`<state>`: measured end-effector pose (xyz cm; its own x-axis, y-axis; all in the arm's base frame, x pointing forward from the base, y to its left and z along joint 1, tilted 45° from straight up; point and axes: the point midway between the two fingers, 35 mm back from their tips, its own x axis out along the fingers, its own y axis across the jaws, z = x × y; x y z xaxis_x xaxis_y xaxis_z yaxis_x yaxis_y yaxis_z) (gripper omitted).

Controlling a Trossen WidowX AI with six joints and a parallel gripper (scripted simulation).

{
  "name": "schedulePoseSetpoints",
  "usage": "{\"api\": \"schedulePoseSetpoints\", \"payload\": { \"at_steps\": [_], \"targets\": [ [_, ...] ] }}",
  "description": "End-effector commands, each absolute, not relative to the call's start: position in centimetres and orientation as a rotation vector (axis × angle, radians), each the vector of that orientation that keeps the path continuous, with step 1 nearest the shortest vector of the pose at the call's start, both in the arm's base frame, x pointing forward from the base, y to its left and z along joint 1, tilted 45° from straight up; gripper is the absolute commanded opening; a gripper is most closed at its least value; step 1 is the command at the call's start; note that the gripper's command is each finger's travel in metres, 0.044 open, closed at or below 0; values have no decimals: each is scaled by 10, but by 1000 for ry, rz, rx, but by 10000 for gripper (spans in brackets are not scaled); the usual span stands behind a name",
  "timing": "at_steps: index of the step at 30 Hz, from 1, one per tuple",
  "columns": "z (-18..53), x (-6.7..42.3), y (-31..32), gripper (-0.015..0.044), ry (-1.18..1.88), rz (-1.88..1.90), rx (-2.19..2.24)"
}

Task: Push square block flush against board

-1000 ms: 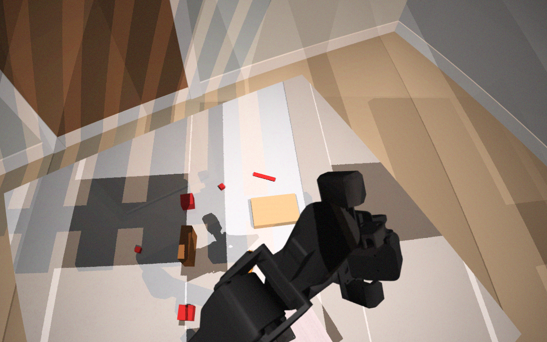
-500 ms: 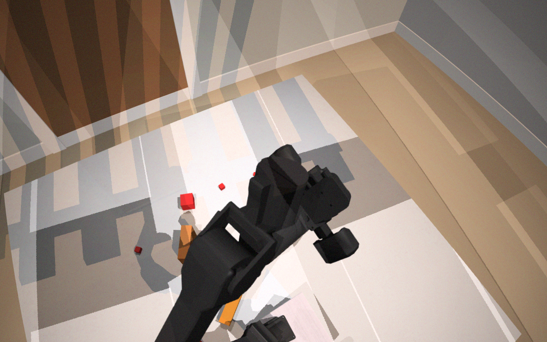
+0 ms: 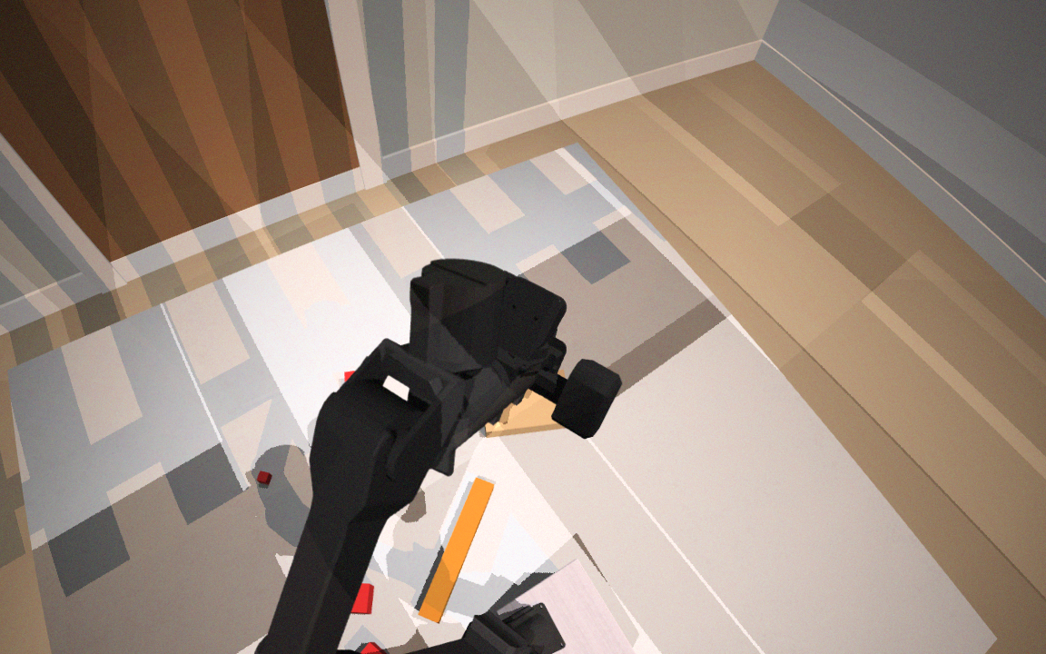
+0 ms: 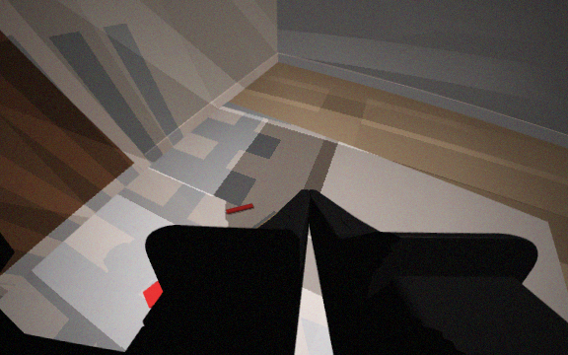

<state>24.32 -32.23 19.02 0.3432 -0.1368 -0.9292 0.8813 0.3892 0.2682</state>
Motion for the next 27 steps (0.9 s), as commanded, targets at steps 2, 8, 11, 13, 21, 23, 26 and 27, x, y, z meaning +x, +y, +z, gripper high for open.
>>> {"api": "schedulePoseSetpoints", "payload": {
  "at_steps": [2,8,11,13,21,23,26,27],
  "targets": [
    [185,261,-304,0,1050,-677,865],
    [182,285,-275,0,1113,-503,764],
    [180,296,-259,0,1141,-410,708],
    [179,303,-249,0,1158,-348,670],
    [176,327,-205,0,1208,-111,531],
    [175,331,-194,0,1216,-61,504],
    [173,338,-178,0,1226,15,463],
    [173,340,-173,0,1229,40,449]
  ]
}}
